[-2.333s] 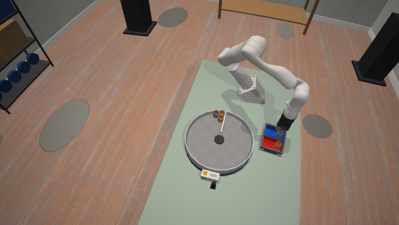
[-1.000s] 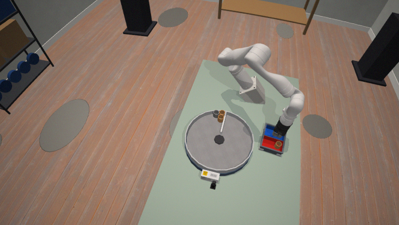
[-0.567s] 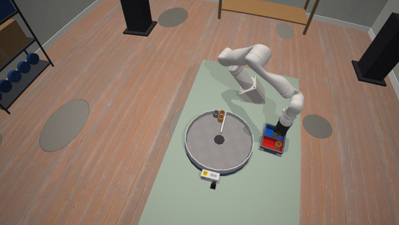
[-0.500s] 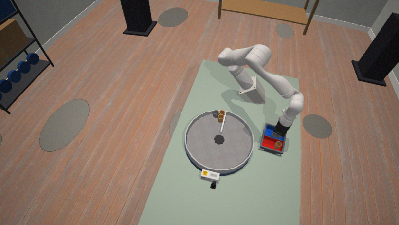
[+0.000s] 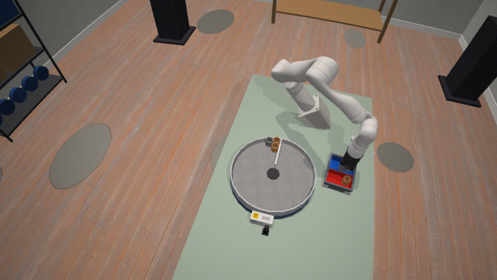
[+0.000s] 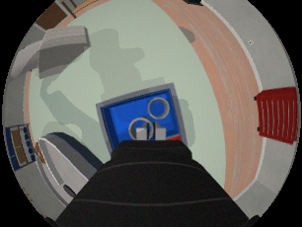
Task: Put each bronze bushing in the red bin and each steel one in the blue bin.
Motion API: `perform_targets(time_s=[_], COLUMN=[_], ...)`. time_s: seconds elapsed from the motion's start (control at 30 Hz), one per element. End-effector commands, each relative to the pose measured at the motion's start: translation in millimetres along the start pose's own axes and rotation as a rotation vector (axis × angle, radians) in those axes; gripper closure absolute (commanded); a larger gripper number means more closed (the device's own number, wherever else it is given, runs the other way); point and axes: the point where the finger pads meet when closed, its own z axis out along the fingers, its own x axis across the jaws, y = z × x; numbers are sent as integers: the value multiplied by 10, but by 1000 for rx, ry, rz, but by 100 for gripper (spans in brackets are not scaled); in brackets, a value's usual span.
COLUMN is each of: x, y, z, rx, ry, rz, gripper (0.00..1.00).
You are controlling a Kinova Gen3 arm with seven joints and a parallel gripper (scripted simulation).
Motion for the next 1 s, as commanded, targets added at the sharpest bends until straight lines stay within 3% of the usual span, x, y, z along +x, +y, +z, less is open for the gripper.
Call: perform_targets(time_s=[0.0,0.97], x=[7,7], y=[0,1], z=[-8,171], rx=[-1,-1], ry=[2,2], rz=[0,0], gripper=[100,100])
